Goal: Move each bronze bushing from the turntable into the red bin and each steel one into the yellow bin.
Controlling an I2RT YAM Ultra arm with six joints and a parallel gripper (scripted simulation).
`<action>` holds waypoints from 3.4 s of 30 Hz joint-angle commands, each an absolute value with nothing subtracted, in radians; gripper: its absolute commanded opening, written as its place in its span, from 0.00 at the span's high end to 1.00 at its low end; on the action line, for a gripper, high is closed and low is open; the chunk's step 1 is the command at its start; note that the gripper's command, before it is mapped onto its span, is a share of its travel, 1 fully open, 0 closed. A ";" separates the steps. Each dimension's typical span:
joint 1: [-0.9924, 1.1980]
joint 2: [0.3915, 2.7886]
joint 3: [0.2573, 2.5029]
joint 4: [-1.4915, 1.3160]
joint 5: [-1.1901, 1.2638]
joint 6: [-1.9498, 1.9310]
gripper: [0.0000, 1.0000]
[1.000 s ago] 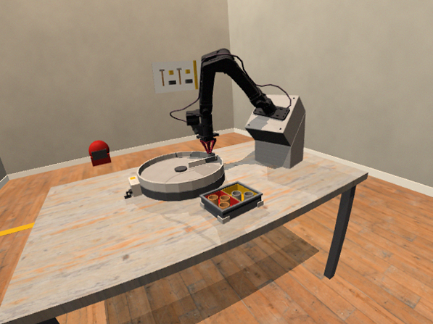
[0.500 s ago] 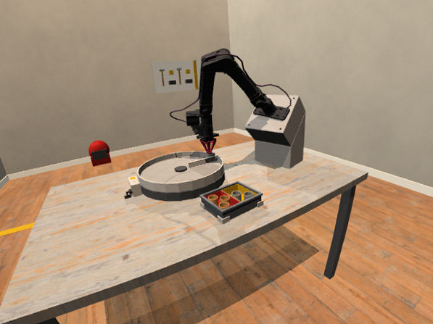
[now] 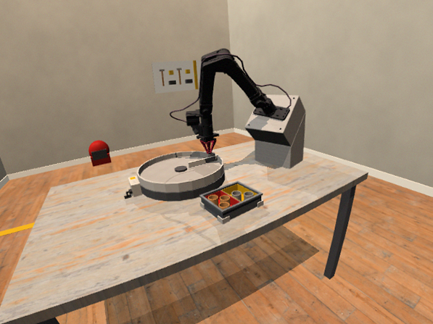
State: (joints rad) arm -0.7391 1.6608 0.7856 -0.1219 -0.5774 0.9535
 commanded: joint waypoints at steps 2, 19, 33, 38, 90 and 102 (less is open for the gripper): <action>-0.748 1.648 0.812 -0.114 -0.562 0.958 0.86; -0.724 1.689 0.803 -0.087 -0.557 0.971 0.86; -0.715 1.717 0.808 -0.033 -0.543 0.995 0.86; -0.715 1.718 0.808 -0.041 -0.543 0.992 0.86; -0.715 1.718 0.808 -0.044 -0.543 0.990 1.00; -0.715 1.718 0.808 -0.044 -0.543 0.990 1.00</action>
